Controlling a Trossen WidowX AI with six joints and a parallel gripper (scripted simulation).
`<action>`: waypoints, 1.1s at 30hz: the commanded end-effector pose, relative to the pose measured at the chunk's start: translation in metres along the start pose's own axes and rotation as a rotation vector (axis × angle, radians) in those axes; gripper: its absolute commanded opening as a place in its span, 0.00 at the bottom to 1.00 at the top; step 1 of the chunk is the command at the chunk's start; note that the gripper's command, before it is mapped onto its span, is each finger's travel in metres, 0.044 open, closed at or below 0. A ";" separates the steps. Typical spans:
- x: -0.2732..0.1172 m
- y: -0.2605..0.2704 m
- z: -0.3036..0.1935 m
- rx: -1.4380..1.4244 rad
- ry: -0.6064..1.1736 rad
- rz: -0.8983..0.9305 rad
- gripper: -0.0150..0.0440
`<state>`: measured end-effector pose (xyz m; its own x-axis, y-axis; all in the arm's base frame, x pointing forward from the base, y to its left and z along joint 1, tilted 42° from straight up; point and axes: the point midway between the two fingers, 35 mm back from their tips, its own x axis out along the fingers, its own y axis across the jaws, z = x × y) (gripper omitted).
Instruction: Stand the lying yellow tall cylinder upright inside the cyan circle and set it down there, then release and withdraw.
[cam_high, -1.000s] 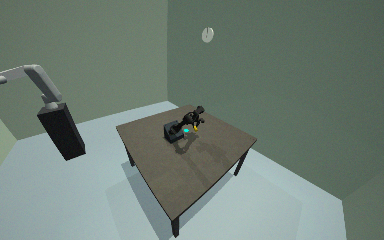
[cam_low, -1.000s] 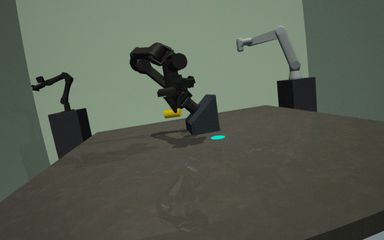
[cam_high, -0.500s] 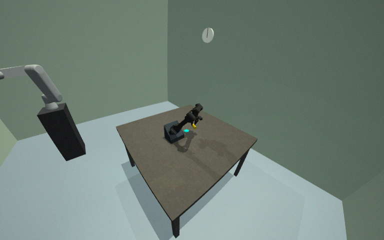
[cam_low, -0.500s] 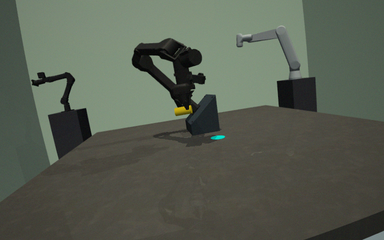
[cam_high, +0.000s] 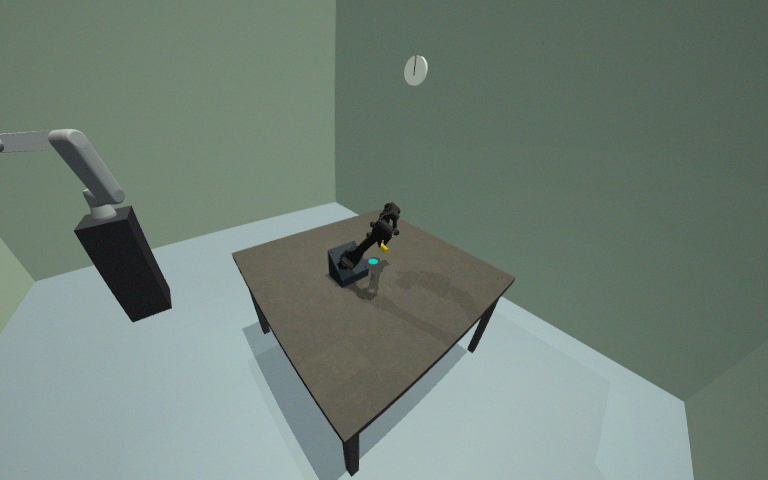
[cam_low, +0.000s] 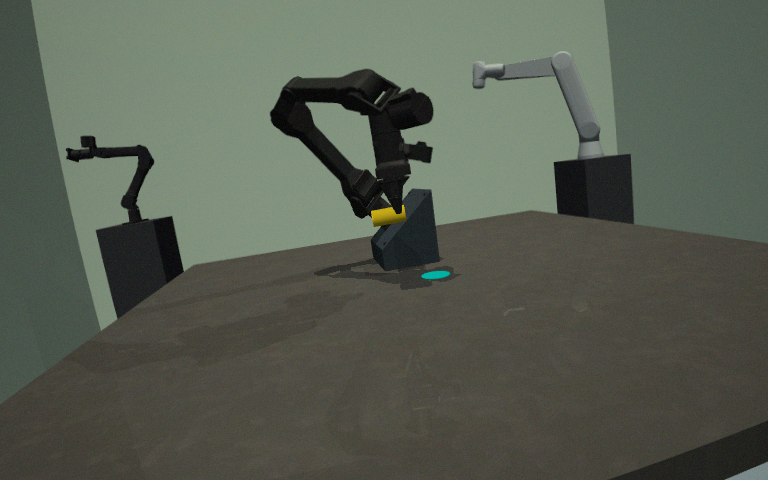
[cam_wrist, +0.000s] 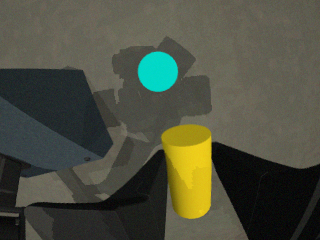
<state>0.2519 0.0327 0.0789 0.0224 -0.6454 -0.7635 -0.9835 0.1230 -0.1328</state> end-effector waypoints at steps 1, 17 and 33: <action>-0.002 0.000 0.013 -0.026 -0.004 -0.002 0.43; -0.003 0.015 0.059 -0.166 0.021 -0.001 0.43; 0.005 0.020 0.059 -0.183 -0.041 0.076 0.43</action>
<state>0.2441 0.0783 0.0370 -0.0320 -0.6229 -0.7817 -0.9995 0.0216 0.0238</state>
